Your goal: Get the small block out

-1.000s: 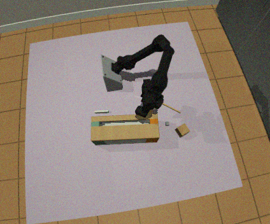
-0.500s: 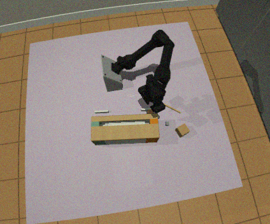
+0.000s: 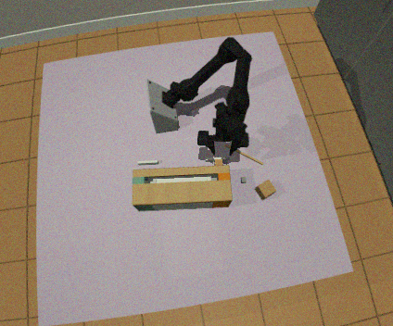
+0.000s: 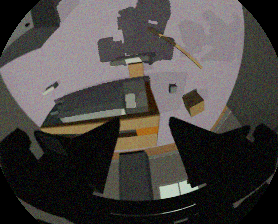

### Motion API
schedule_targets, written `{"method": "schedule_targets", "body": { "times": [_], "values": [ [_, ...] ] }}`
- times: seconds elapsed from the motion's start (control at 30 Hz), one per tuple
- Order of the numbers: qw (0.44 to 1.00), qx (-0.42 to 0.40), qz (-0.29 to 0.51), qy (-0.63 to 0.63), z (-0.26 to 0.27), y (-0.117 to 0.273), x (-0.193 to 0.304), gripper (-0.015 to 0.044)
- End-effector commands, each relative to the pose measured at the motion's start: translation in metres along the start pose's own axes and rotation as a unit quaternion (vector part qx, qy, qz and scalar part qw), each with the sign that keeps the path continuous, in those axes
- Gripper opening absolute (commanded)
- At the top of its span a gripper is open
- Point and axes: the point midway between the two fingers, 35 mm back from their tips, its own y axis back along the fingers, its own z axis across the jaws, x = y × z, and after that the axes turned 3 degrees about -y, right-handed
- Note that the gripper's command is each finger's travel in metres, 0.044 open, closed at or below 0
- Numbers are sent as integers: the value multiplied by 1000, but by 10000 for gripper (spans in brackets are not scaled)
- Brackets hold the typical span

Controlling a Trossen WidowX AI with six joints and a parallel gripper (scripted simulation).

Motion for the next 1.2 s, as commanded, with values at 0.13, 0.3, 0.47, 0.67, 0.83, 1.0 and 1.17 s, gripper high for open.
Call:
{"method": "schedule_targets", "body": {
  "times": [0.13, 0.3, 0.47, 0.67, 0.83, 1.0, 1.17],
  "values": [
    [998, -3, 9, 66, 2, 0, -2, 285],
    [998, -7, 7, 68, 6, -38, -14, 285],
    [998, 0, 9, 66, 10, -85, -41, 285],
    [998, 0, 9, 66, 10, -86, -41, 285],
    [998, -1, 8, 66, 10, -93, -43, 285],
    [998, -1, 8, 66, 11, -101, -45, 285],
    [998, -1, 8, 66, 11, -109, -48, 285]
  ]
}}
